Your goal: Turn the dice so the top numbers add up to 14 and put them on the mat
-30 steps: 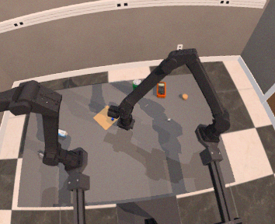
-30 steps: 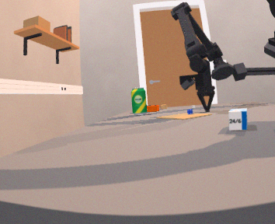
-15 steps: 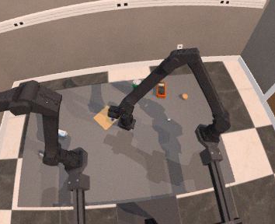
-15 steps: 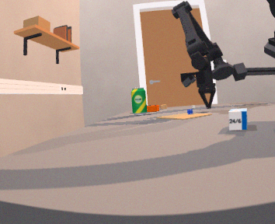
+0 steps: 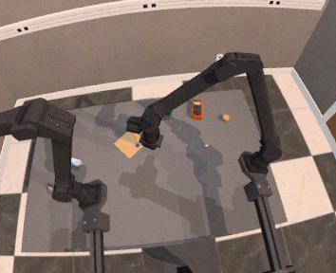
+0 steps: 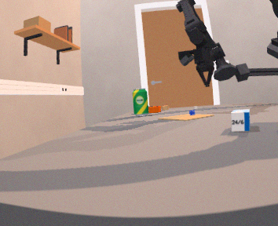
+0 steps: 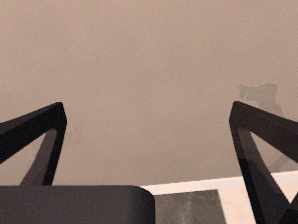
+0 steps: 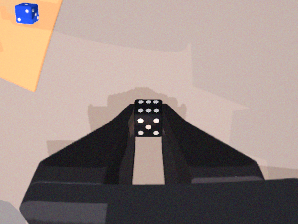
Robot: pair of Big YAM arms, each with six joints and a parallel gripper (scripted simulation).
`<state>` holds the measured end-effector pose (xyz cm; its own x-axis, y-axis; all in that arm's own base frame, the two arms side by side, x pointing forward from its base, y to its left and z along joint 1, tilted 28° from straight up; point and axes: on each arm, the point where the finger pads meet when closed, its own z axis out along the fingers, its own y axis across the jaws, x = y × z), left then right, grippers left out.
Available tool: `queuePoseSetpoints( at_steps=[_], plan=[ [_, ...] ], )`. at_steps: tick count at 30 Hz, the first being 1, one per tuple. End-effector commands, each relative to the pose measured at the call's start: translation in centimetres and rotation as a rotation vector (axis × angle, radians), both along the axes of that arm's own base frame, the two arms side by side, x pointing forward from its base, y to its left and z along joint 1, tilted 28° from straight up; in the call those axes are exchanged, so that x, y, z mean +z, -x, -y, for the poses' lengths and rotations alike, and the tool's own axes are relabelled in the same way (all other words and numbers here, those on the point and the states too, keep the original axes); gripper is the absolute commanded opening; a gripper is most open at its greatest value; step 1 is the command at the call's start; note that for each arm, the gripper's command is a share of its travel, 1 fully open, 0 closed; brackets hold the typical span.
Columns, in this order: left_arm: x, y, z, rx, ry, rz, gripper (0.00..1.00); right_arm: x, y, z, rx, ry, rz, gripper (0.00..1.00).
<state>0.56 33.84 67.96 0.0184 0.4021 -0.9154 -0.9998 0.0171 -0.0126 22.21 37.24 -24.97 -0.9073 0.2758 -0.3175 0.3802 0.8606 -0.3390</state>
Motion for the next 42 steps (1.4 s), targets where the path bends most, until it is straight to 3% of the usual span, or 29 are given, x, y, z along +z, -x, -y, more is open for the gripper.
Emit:
queuePoseSetpoints(
  at_steps=[1,13,32,37,42],
  plan=[
    [1.7,0.3,1.7,0.009,-0.054,-0.012,1.0,-0.8,0.0,1.1,-0.026,0.028,-0.009,0.11],
    [1.7,0.3,1.7,0.009,-0.054,-0.012,1.0,-0.4,0.2,-0.2,0.047,0.012,-0.024,0.11],
    [1.7,0.3,1.7,0.009,-0.054,-0.012,1.0,-1.2,-1.0,-1.5,0.641,0.108,-0.295,0.11],
    [1.7,0.3,1.7,0.009,-0.054,-0.012,1.0,-1.3,-0.8,-0.8,0.716,0.135,-0.344,0.11],
    [1.7,0.3,1.7,0.009,-0.054,-0.012,1.0,-1.4,-1.1,-1.1,0.923,0.171,-0.437,0.11]
  ],
)
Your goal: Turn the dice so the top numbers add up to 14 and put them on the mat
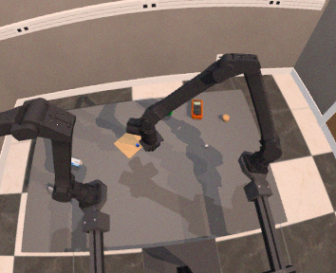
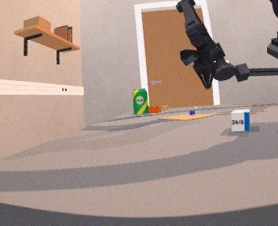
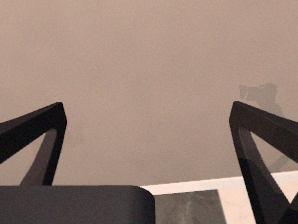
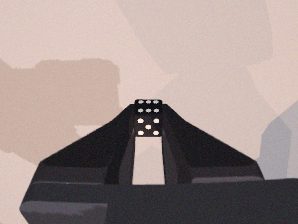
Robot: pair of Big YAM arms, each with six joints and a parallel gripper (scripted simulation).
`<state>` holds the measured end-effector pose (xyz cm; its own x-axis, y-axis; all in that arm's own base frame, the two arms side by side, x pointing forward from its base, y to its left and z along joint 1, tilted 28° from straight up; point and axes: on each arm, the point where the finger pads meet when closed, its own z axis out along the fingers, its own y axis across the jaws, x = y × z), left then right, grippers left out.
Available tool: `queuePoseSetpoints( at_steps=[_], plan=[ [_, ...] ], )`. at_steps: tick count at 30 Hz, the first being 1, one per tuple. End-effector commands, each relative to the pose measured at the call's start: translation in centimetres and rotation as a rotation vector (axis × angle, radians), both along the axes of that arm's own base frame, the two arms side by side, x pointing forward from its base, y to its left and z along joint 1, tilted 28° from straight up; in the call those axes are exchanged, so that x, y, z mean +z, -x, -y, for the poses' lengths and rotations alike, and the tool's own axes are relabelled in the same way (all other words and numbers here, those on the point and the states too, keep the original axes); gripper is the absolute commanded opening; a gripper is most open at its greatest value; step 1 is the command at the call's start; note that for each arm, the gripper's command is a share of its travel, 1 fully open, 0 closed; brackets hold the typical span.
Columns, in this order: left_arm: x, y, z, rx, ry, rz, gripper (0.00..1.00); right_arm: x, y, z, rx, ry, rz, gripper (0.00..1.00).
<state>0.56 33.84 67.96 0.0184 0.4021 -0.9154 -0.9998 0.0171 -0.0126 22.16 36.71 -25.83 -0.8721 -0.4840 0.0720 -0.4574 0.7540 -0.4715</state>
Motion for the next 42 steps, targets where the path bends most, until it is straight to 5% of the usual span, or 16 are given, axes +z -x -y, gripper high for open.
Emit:
queuePoseSetpoints(
  at_steps=[1,10,23,31,42],
  plan=[
    [1.7,0.3,1.7,0.009,-0.054,-0.012,1.0,-0.6,-1.2,-1.6,0.158,-0.003,-0.071,0.11],
    [1.7,0.3,1.7,0.009,-0.054,-0.012,1.0,-0.8,-1.1,-1.2,0.444,0.064,-0.217,0.11],
    [1.7,0.3,1.7,0.009,-0.054,-0.012,1.0,-0.5,-0.6,-0.2,0.577,0.095,-0.284,0.11],
    [1.7,0.3,1.7,0.009,-0.054,-0.012,1.0,0.6,-0.8,-1.1,0.624,0.008,-0.209,0.11],
    [1.7,0.3,1.7,0.009,-0.054,-0.012,1.0,-0.1,-0.8,0.0,0.79,-0.3,0.041,0.11]
  ],
)
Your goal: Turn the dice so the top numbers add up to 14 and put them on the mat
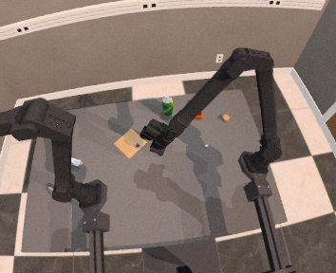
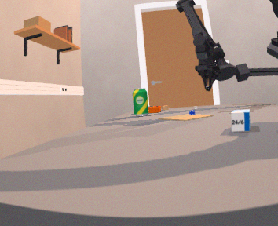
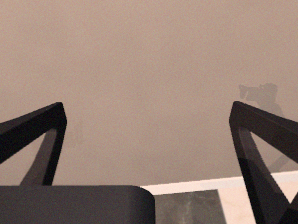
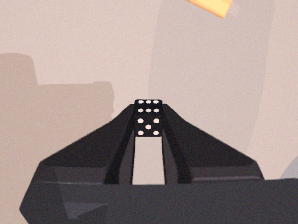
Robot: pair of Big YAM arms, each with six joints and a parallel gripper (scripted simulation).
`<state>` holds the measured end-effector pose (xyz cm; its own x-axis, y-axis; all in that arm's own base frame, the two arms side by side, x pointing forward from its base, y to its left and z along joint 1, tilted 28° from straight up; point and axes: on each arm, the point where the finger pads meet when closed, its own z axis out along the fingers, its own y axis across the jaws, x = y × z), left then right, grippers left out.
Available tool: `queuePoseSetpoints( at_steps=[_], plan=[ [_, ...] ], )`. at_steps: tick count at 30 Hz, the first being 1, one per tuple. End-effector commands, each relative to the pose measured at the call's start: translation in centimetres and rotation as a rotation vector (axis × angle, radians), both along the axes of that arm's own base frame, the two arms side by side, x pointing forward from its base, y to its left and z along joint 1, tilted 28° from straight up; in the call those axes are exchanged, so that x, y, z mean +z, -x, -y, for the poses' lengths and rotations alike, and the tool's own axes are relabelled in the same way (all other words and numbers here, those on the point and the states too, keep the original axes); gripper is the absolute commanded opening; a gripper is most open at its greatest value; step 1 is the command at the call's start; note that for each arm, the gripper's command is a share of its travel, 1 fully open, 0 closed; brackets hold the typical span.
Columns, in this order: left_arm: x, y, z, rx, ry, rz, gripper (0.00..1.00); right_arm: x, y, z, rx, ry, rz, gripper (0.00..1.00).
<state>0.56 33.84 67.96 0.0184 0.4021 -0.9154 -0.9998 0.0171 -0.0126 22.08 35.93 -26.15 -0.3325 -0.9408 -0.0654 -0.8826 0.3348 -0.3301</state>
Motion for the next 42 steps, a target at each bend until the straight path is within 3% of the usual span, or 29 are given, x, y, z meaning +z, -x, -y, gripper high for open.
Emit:
queuePoseSetpoints(
  at_steps=[1,2,4,12,17,26,42],
  plan=[
    [1.7,0.3,1.7,0.009,-0.054,-0.012,1.0,-0.7,-0.5,0.0,0.079,-0.136,0.046,0.11],
    [1.7,0.3,1.7,0.009,-0.054,-0.012,1.0,-0.6,-0.5,0.0,0.095,-0.18,0.063,0.11],
    [1.7,0.3,1.7,0.009,-0.054,-0.012,1.0,-0.6,-0.5,0.0,0.095,-0.18,0.063,0.11],
    [1.7,0.3,1.7,0.009,-0.054,-0.012,1.0,-0.4,-0.4,0.2,0.202,-0.467,0.172,0.11],
    [1.7,0.3,1.7,0.009,-0.054,-0.012,1.0,-0.3,-0.6,-0.1,0.234,-0.558,0.208,0.11],
    [1.7,0.3,1.7,0.009,-0.054,-0.012,1.0,1.3,-0.5,-1.8,0.262,-0.606,0.232,0.11],
    [1.7,0.3,1.7,0.009,-0.054,-0.012,1.0,-2.9,-1.3,0.8,0.241,-0.582,0.221,0.11]
  ],
)
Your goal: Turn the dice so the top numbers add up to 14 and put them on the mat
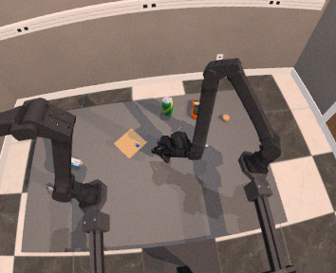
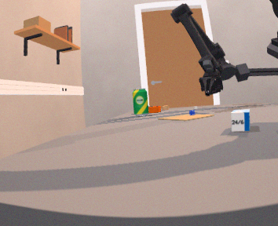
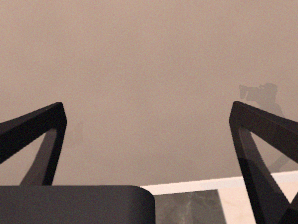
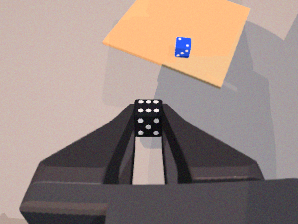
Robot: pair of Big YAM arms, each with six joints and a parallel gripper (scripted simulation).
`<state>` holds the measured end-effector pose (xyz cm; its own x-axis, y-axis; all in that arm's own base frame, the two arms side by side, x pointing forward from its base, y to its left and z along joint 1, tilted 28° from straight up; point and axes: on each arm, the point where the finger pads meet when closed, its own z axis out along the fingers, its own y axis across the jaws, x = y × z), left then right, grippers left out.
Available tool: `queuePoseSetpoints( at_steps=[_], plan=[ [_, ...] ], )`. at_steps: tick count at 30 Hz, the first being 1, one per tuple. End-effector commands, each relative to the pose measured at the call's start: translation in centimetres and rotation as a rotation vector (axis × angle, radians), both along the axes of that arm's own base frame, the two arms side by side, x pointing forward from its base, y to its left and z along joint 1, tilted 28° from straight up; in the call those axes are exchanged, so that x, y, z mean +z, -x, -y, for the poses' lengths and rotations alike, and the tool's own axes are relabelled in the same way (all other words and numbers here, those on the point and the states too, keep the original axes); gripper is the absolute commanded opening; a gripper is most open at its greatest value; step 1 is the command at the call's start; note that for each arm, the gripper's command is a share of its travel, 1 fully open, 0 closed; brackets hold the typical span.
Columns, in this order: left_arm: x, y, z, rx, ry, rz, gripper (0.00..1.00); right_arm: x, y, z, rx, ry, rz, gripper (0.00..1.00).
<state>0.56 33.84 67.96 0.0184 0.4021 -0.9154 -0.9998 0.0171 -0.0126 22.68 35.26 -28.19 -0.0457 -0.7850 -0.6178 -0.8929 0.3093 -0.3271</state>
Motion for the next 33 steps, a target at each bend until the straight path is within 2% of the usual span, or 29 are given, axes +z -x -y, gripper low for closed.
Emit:
queuePoseSetpoints(
  at_steps=[1,11,14,17,33],
  plan=[
    [1.7,0.3,1.7,0.009,-0.054,-0.012,1.0,-1.2,-0.8,0.4,-0.002,-0.011,0.015,0.11],
    [1.7,0.3,1.7,0.009,-0.054,-0.012,1.0,-4.4,-1.2,2.2,-0.002,-0.007,0.014,0.11],
    [1.7,0.3,1.7,0.009,-0.054,-0.012,1.0,-4.5,-0.4,1.7,0.023,-0.007,0.014,0.11],
    [1.7,0.3,1.7,0.009,-0.054,-0.012,1.0,-4.9,-1.3,2.5,-0.002,-0.006,0.014,0.11],
    [1.7,0.3,1.7,0.009,-0.054,-0.012,1.0,-4.9,-0.9,2.3,0.008,-0.005,0.01,0.11]
  ],
)
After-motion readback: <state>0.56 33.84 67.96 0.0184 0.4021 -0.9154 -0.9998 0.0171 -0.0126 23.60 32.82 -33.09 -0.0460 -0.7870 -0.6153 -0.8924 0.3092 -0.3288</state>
